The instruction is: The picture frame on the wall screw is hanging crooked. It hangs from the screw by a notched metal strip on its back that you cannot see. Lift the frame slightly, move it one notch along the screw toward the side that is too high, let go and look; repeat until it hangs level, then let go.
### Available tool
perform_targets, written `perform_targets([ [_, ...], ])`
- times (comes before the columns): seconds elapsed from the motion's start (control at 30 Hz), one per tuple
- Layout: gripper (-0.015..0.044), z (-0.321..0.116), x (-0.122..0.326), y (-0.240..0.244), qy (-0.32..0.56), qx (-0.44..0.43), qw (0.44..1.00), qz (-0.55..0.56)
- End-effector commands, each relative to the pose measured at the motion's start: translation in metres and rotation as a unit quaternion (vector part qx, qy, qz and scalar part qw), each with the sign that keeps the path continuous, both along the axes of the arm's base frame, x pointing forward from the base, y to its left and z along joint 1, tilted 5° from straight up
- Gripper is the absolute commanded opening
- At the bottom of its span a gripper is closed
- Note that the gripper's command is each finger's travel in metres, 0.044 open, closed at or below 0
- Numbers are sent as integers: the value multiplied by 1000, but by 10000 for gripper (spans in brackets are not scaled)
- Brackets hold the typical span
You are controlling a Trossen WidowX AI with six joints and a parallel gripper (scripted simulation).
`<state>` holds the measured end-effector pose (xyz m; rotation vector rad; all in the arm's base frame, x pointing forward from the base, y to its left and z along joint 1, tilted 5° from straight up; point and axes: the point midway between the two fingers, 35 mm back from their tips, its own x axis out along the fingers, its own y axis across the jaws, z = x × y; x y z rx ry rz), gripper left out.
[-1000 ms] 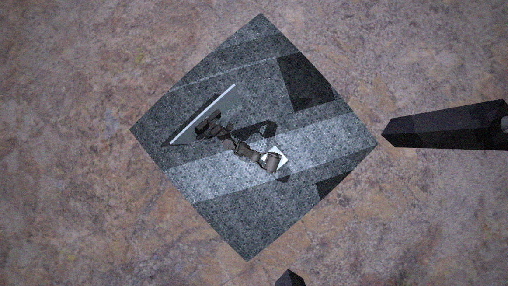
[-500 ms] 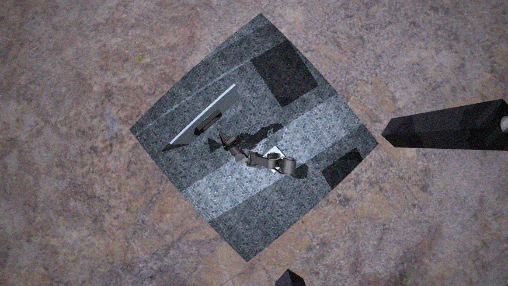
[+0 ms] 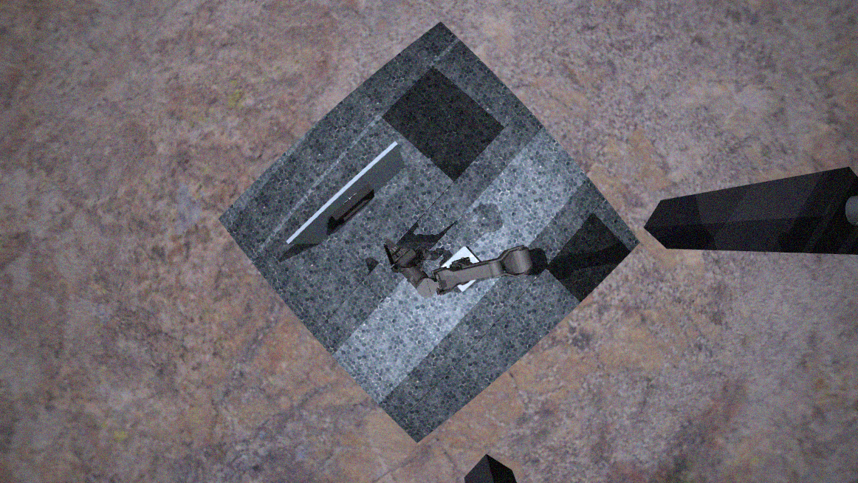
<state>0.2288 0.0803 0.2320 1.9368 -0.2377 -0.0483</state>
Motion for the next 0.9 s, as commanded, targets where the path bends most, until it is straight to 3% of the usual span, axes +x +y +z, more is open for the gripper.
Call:
perform_targets([
  [0.0,260,-2,-19,-5,9,-2,1000,-2],
  [0.87,260,-2,-19,-5,9,-2,1000,-2],
])
